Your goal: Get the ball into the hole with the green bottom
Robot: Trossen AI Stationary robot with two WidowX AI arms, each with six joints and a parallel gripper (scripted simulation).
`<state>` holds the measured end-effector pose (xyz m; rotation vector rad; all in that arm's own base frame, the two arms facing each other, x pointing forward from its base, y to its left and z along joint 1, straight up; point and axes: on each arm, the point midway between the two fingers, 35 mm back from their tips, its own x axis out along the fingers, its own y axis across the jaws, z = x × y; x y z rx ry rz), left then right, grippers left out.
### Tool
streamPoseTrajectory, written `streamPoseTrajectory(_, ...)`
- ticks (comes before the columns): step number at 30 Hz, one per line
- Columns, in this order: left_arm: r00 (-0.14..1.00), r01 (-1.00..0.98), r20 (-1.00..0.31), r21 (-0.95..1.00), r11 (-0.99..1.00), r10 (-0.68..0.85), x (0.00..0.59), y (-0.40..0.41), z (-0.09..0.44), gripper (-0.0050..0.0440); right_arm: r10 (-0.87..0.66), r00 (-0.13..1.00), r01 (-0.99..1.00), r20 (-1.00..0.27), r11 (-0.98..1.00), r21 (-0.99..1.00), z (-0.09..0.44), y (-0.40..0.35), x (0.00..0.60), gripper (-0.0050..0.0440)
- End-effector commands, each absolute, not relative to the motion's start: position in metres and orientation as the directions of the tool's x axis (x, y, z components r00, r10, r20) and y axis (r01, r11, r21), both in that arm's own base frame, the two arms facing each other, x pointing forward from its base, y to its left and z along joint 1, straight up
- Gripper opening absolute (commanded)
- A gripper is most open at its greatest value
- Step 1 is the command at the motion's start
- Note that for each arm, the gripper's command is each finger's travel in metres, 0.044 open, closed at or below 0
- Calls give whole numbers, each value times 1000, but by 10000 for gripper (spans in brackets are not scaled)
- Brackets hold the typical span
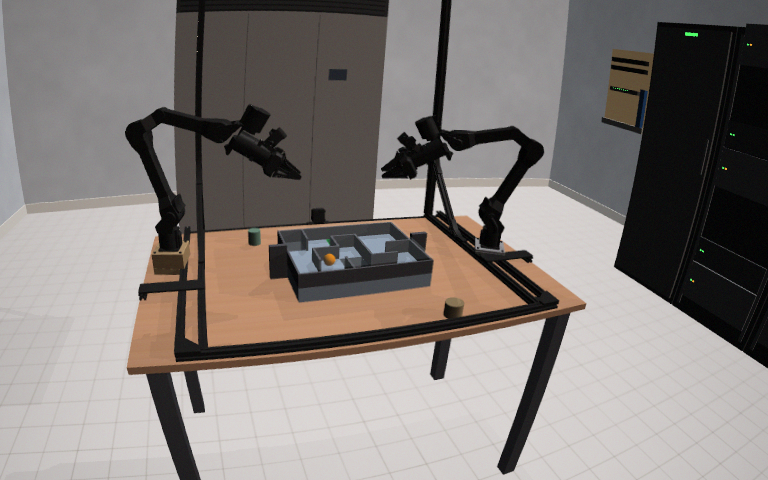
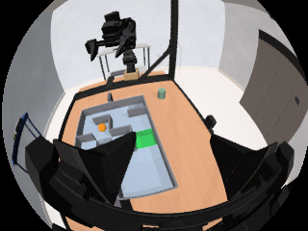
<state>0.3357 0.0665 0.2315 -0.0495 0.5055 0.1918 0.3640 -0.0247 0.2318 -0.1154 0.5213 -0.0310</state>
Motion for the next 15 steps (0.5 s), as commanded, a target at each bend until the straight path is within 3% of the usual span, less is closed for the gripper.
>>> streamPoseTrajectory(1,747,-259,-634,0,966,201,331,89,206,400,-72,758,-26,-649,990,-140,202,-35,371,400)
streamPoseTrajectory(10,450,-379,-874,1,925,185,296,121,159,400,-65,455,-103,-888,987,-125,146,-51,361,400)
streamPoseTrajectory(12,450,-379,-874,1,925,185,296,121,159,400,-65,455,-103,-888,987,-125,146,-51,361,400)
streamPoseTrajectory(15,298,-428,-944,1,904,142,275,130,144,400,-50,309,-136,-950,986,-97,127,-57,353,400)
